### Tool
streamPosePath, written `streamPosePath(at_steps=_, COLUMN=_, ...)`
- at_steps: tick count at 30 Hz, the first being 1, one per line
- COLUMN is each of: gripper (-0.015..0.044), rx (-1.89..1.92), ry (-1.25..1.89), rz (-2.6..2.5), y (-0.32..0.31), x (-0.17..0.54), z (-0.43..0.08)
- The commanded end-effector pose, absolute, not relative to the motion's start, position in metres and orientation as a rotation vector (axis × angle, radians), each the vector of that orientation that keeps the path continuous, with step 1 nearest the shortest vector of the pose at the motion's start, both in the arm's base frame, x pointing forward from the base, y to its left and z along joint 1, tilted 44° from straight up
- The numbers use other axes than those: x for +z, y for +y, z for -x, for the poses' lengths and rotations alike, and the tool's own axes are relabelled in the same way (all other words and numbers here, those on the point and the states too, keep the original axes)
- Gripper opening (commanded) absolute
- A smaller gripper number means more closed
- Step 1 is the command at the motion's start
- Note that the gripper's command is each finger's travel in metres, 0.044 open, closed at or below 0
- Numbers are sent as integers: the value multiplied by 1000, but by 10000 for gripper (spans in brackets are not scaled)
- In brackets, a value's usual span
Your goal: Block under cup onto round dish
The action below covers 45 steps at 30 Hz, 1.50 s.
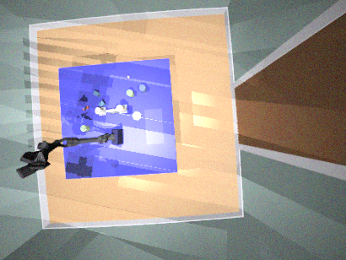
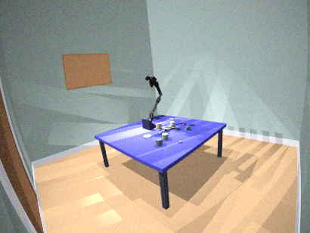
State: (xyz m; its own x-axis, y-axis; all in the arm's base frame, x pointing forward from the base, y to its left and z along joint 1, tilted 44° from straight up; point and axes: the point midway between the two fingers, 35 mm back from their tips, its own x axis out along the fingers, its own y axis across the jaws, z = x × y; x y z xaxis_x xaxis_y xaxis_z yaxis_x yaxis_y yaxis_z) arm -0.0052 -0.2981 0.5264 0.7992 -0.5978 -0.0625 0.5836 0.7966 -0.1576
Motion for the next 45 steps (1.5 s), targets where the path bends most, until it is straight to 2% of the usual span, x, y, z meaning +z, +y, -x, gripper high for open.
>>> streamPosePath(at_steps=1, gripper=426, rx=-636, ry=114, rz=134, y=-299, x=526, z=5)
streamPosePath(at_steps=2, gripper=440, rx=-636, ry=122, rz=135, y=-302, x=524, z=3)
streamPosePath(at_steps=12, gripper=440, rx=-509, ry=181, rz=-10, y=-327, x=460, z=-40)
streamPosePath(at_steps=23, gripper=440, rx=-302, ry=270, rz=-212, y=-317, x=372, z=-103)
streamPosePath(at_steps=33, gripper=440, rx=-84, ry=395, rz=-374, y=-271, x=291, z=-156)
streamPosePath(at_steps=45, gripper=440, rx=211, ry=588, rz=-537, y=-178, x=203, z=-192)
